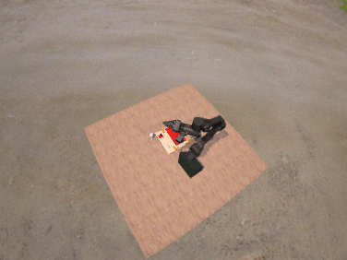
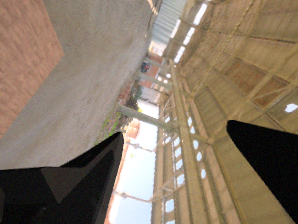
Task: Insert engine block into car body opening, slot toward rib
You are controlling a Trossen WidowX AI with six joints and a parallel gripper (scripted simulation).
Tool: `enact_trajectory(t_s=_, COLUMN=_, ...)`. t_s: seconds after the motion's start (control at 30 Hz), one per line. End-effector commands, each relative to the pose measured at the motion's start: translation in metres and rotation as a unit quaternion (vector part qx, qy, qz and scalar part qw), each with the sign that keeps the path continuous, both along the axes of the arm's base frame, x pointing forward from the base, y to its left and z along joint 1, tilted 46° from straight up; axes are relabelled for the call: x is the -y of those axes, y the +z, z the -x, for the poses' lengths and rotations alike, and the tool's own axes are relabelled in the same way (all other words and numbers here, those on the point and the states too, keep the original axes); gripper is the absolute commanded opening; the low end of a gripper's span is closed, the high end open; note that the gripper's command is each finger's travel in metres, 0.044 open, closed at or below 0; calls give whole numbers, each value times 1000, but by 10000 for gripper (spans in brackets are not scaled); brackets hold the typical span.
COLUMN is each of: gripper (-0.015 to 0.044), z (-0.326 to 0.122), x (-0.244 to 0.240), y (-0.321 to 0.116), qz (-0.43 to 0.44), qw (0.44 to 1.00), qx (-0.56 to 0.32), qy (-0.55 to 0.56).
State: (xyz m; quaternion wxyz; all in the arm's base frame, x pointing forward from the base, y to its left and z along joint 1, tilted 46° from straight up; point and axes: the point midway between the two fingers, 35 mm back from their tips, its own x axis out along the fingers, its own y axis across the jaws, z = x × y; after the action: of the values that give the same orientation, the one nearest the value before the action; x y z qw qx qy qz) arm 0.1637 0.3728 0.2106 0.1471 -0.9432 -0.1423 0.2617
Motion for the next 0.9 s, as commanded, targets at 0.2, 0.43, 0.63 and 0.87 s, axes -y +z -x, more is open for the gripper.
enact_trajectory(t_s=0.2, gripper=440, z=-60, x=16, y=-26, qz=-33, qw=991, qx=-46, qy=-125)
enact_trajectory(t_s=0.43, gripper=440, z=-99, x=33, y=-48, qz=-59, qw=971, qx=-78, qy=-217)
enact_trajectory(t_s=0.63, gripper=440, z=-132, x=52, y=-68, qz=-83, qw=945, qx=-100, qy=-299)
enact_trajectory(t_s=0.87, gripper=440, z=-168, x=79, y=-93, qz=-110, qw=904, qx=-119, qy=-396)
